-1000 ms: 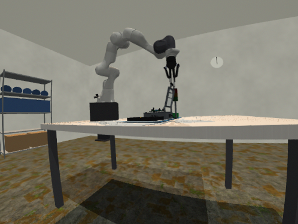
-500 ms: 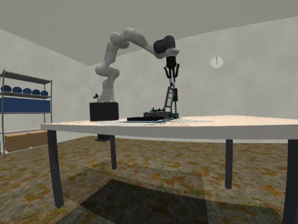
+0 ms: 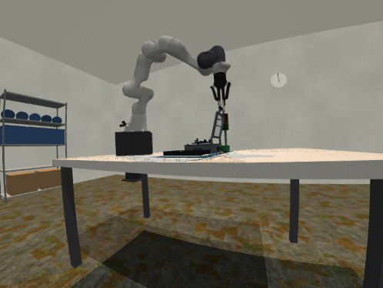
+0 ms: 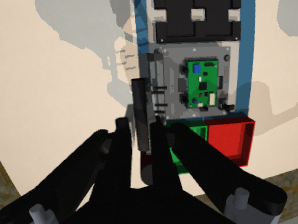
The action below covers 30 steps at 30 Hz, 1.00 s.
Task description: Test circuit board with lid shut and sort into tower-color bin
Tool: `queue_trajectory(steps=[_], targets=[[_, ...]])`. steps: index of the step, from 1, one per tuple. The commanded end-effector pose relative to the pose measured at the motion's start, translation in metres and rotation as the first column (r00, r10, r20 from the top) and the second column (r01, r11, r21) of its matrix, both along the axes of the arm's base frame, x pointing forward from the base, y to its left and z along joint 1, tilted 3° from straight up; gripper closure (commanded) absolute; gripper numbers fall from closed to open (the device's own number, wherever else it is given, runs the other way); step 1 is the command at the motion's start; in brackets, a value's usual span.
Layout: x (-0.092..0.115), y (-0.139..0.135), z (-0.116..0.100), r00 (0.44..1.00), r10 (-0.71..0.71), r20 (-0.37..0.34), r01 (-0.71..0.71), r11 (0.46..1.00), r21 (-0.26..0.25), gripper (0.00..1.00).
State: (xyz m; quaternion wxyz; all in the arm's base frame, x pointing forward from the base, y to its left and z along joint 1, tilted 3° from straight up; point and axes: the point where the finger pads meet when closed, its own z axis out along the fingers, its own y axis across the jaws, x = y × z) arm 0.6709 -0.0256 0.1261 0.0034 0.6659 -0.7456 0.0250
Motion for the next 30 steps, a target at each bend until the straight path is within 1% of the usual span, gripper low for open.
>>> queue_trajectory(steps=[1,16,30], targets=[[0.0002,-0.0007,-0.0008,1.000,0.000,0.001,0.000,1.000,-0.002,1.00],[-0.0006,-0.0006,-0.0006,1.000,0.000,0.001,0.000,1.000,-0.002,1.00],[-0.0053,0.0001,0.0005,1.000,0.000,0.001,0.000,1.000,-0.002,1.00]])
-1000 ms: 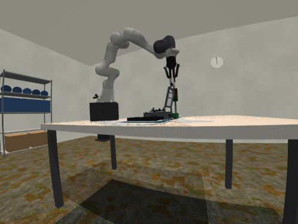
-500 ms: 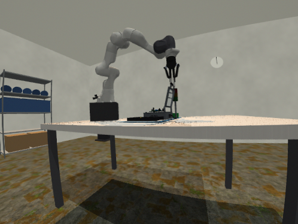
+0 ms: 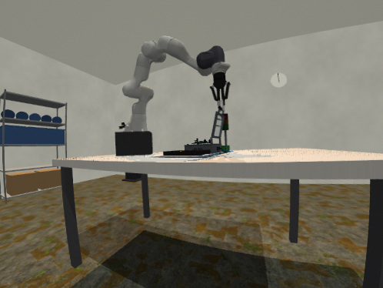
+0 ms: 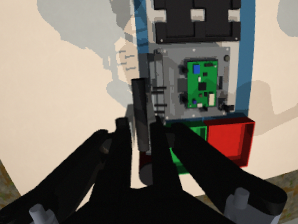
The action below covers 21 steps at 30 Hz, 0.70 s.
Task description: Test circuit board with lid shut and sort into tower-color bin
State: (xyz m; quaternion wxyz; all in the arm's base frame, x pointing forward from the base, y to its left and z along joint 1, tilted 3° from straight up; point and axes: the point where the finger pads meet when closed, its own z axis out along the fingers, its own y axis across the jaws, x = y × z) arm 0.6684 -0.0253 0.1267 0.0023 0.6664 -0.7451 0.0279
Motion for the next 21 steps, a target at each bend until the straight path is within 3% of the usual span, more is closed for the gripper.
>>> queue_trajectory(steps=[1,21], targets=[[-0.003,0.000,0.000,1.000,-0.002,-0.004,0.002,1.000,0.001,1.00],[-0.024,0.002,0.003,1.000,-0.002,-0.004,0.002,1.000,0.001,1.00]])
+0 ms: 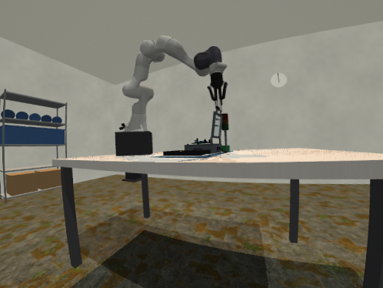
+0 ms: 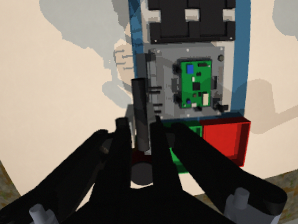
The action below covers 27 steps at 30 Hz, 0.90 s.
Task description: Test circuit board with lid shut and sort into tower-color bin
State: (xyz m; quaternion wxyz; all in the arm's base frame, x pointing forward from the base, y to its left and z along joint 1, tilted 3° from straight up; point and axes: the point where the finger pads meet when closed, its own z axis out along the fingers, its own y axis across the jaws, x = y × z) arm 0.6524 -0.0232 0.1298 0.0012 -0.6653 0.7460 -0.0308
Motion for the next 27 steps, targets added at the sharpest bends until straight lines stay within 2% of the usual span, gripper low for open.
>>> queue_trajectory(steps=[1,12,27], targets=[[-0.010,0.001,0.000,1.000,0.001,-0.013,-0.001,1.000,0.000,1.00],[-0.028,0.003,0.000,1.000,0.001,-0.013,-0.001,1.000,0.000,1.00],[-0.066,0.007,-0.005,1.000,0.001,-0.013,-0.001,1.000,0.000,1.00]])
